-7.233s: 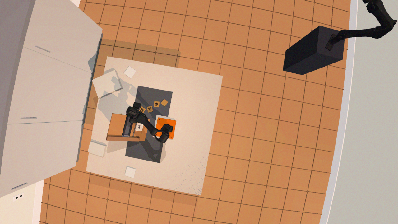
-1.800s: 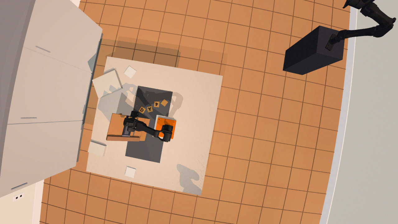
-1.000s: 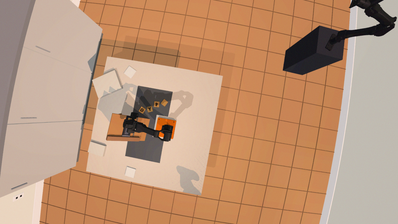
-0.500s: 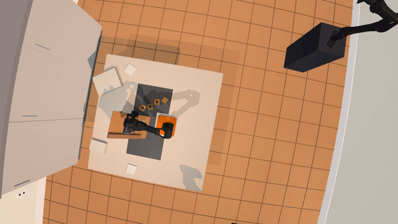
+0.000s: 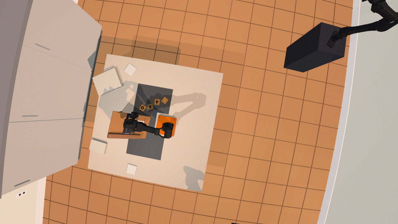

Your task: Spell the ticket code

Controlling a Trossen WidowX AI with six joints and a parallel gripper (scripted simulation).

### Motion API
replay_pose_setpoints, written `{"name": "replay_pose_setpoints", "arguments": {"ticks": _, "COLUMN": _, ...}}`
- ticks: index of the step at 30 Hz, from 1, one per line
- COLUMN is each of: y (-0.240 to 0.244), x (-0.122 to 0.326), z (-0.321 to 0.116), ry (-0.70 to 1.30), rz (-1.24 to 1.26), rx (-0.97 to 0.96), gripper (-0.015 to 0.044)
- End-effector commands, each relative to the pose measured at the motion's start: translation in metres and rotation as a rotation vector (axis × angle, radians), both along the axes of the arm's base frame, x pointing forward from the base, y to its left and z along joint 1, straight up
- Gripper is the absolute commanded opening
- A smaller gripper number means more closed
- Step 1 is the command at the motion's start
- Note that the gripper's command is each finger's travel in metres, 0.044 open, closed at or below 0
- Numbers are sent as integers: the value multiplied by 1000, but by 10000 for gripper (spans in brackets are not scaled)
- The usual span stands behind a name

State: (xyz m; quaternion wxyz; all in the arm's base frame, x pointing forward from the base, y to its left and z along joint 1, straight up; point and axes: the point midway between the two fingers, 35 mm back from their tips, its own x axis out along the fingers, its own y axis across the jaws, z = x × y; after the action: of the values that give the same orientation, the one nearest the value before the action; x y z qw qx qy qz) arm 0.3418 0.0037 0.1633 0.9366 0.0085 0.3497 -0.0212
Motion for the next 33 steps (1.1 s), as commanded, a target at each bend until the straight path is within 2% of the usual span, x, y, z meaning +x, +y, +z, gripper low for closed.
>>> {"name": "replay_pose_setpoints", "arguments": {"ticks": 1, "y": 2, "x": 1, "z": 1, "ry": -4, "rz": -5, "rx": 1, "gripper": 0}}
{"name": "replay_pose_setpoints", "arguments": {"ticks": 33, "y": 20, "x": 2, "z": 1, "ry": -4, "rz": -5, "rx": 3, "gripper": 0}}
